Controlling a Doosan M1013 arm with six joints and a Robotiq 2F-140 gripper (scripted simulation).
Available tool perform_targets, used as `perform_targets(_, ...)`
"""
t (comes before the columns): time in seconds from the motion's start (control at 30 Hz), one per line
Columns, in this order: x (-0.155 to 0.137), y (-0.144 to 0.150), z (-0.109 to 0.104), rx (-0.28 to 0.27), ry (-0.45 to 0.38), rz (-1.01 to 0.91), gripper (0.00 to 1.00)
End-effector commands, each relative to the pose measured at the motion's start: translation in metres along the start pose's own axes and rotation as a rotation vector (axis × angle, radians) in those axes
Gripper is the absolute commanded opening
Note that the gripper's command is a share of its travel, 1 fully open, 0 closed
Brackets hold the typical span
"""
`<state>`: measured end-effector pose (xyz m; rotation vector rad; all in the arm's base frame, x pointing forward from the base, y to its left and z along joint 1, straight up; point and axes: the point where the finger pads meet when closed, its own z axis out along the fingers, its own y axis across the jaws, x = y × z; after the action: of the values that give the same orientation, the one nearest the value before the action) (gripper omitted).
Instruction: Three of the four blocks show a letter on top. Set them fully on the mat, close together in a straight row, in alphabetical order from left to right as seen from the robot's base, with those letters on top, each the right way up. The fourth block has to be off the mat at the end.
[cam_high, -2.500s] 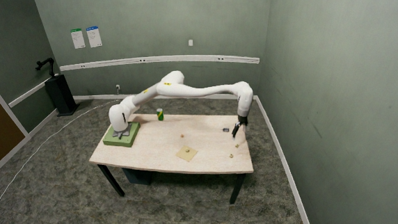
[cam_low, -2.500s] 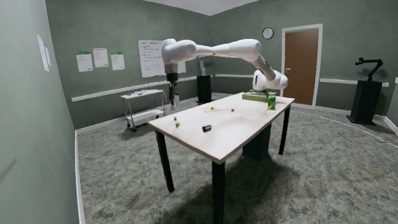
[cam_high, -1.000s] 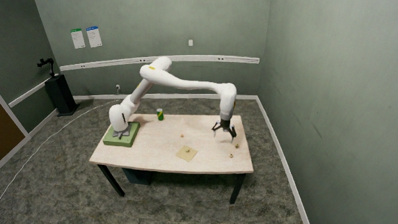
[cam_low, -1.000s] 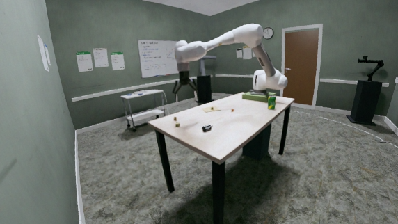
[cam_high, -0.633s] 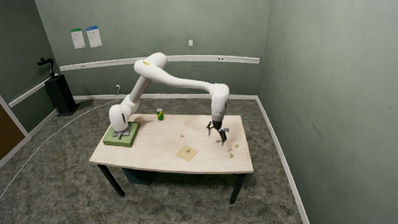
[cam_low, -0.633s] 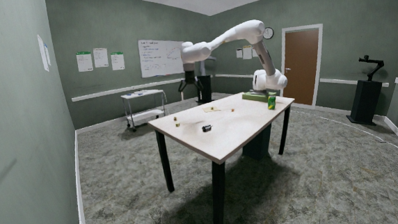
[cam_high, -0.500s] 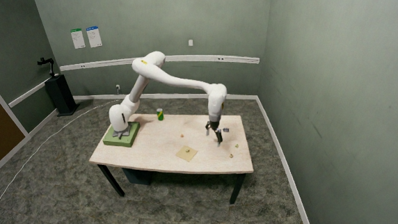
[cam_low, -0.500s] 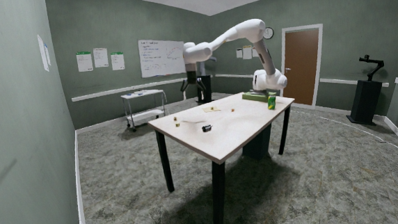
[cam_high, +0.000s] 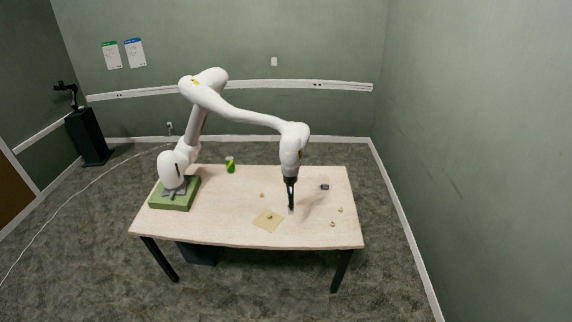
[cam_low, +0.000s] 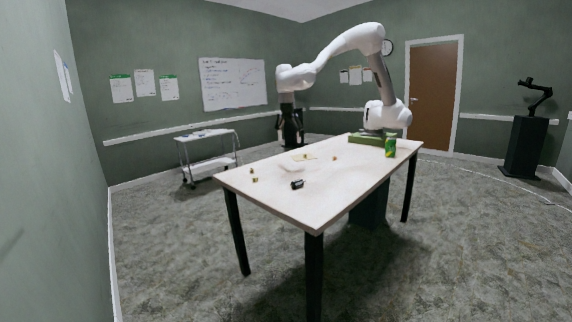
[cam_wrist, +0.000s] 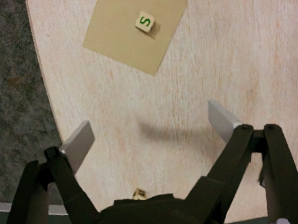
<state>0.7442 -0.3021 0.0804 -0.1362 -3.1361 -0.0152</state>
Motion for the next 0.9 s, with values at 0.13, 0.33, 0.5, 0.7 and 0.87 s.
perform_targets(0.13, 0.053, 0.005, 0.006, 0.006, -0.005, 0.296, 1.00)
perform_targets(0.33, 0.097, 0.012, 0.014, 0.006, -0.006, 0.525, 1.00)
perform_targets(0.5, 0.113, 0.014, 0.017, 0.005, -0.006, 0.608, 1.00)
perform_targets(0.7, 0.121, 0.016, 0.018, 0.005, -0.006, 0.652, 1.00)
perform_targets(0.87, 0.121, 0.016, 0.018, 0.005, -0.006, 0.652, 0.43)
